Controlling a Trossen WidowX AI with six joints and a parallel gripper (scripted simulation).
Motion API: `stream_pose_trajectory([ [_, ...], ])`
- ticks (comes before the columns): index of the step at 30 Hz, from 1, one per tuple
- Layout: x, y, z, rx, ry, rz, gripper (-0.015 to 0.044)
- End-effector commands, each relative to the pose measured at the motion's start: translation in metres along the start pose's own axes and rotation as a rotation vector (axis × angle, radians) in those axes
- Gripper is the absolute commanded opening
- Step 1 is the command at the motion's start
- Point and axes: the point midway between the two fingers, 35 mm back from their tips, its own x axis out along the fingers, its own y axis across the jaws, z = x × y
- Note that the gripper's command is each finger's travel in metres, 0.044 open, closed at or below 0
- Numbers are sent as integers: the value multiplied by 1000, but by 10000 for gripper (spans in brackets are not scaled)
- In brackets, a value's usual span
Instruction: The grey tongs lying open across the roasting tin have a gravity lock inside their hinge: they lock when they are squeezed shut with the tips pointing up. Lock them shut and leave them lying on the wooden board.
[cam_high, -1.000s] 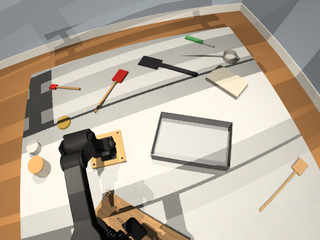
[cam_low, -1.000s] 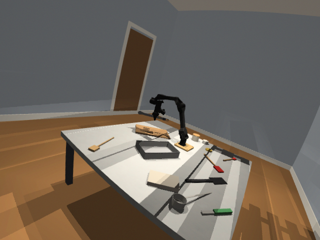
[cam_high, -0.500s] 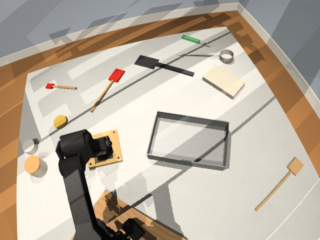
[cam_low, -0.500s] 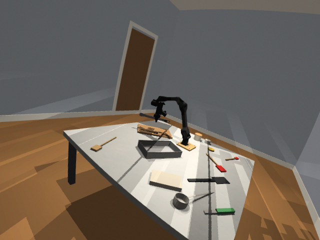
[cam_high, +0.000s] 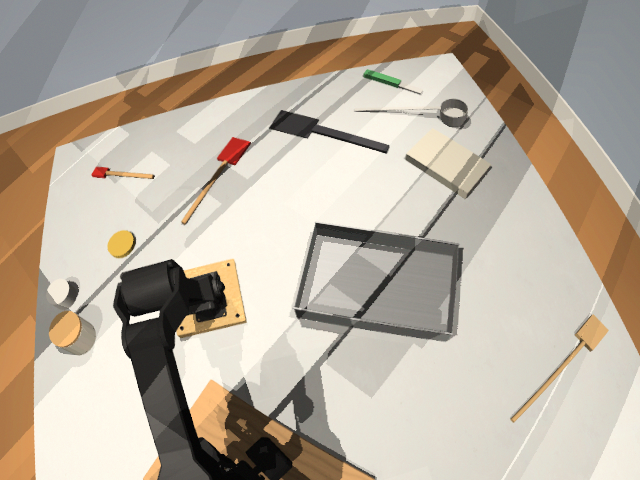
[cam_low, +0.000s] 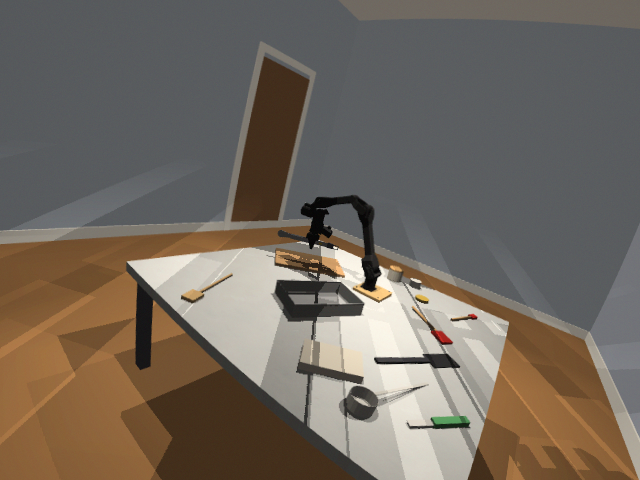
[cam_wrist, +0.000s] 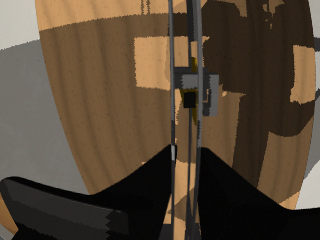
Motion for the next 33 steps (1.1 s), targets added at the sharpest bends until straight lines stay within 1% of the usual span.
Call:
stream_pose_trajectory([
  [1,7,0,0,1,-1,4,-150],
  [20,38,-2,5,1,-1,4,-150],
  [26,39,-2,5,1,-1,4,-150],
  [33,38,-3,5,-2,-2,-1,34],
])
